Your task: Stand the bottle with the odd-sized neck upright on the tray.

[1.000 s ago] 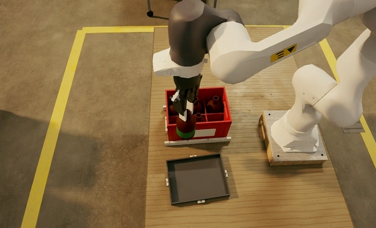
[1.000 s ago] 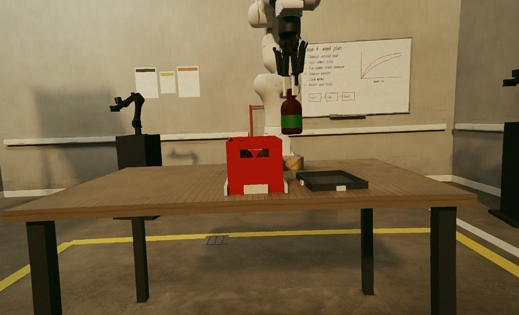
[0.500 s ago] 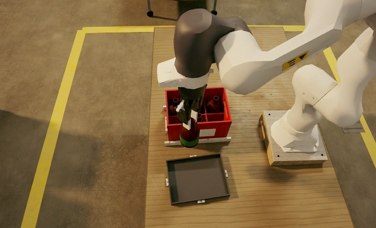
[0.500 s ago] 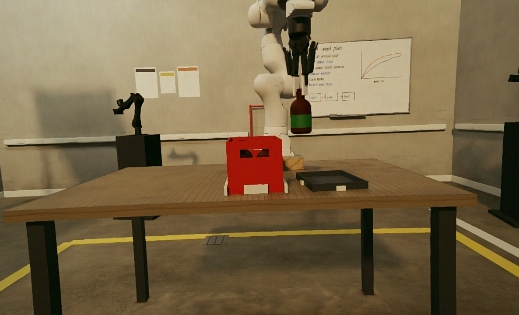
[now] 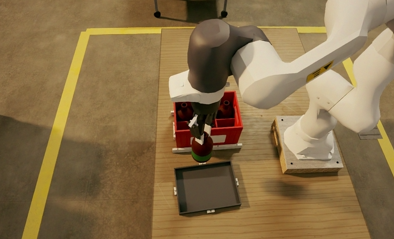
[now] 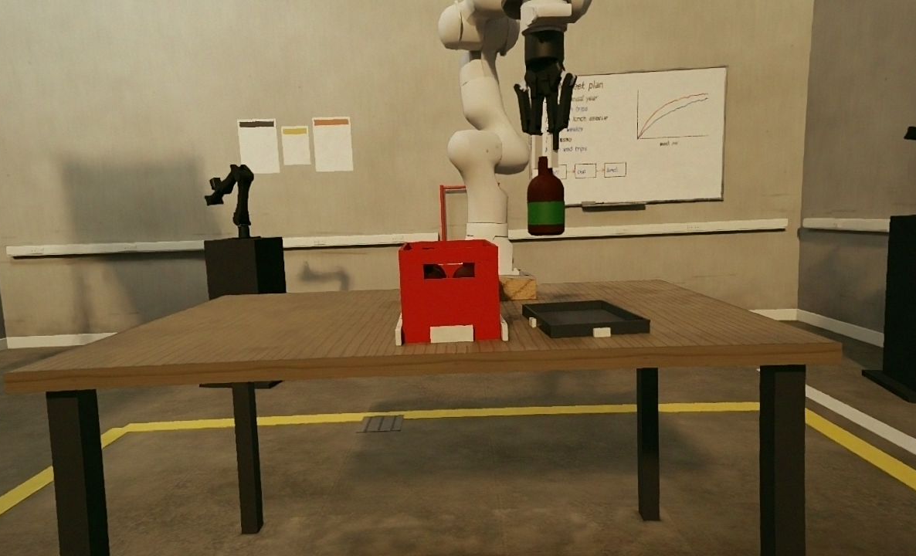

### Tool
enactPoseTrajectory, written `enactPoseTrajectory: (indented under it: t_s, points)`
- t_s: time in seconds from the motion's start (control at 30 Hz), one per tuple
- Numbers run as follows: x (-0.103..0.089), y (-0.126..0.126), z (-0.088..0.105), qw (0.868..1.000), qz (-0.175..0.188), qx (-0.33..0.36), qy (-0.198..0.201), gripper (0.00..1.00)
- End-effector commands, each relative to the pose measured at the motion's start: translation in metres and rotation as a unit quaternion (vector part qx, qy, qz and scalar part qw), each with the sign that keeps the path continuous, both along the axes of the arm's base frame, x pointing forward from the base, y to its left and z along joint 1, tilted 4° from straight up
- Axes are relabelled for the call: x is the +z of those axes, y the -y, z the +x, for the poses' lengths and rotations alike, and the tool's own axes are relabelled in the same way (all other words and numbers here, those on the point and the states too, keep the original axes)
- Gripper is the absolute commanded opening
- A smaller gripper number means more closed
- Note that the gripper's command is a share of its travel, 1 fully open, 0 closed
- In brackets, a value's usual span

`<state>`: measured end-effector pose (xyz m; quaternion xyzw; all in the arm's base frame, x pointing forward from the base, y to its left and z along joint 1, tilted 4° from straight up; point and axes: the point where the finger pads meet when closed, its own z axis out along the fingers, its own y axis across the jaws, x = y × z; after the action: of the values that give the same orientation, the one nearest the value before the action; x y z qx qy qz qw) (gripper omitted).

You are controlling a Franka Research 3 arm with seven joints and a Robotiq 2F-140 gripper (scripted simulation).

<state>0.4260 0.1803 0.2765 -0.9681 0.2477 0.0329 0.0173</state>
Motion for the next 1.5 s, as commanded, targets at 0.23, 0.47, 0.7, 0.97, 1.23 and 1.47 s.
enactPoseTrajectory:
  t_s: [0.23,0.47,0.7,0.97,1.23,1.47]
  points:
    - [0.004,-0.018,-0.009,1.0,0.002,-0.015,0.002,0.1]
    - [0.005,-0.03,-0.016,1.0,0.002,-0.015,0.002,0.1]
    - [0.006,-0.037,-0.02,1.0,0.002,-0.015,0.002,0.1]
    - [0.007,-0.047,-0.026,1.0,0.002,-0.015,0.002,0.1]
    - [0.007,-0.052,-0.03,1.0,0.002,-0.015,0.002,0.1]
    - [0.007,-0.057,-0.033,1.0,0.002,-0.015,0.002,0.1]
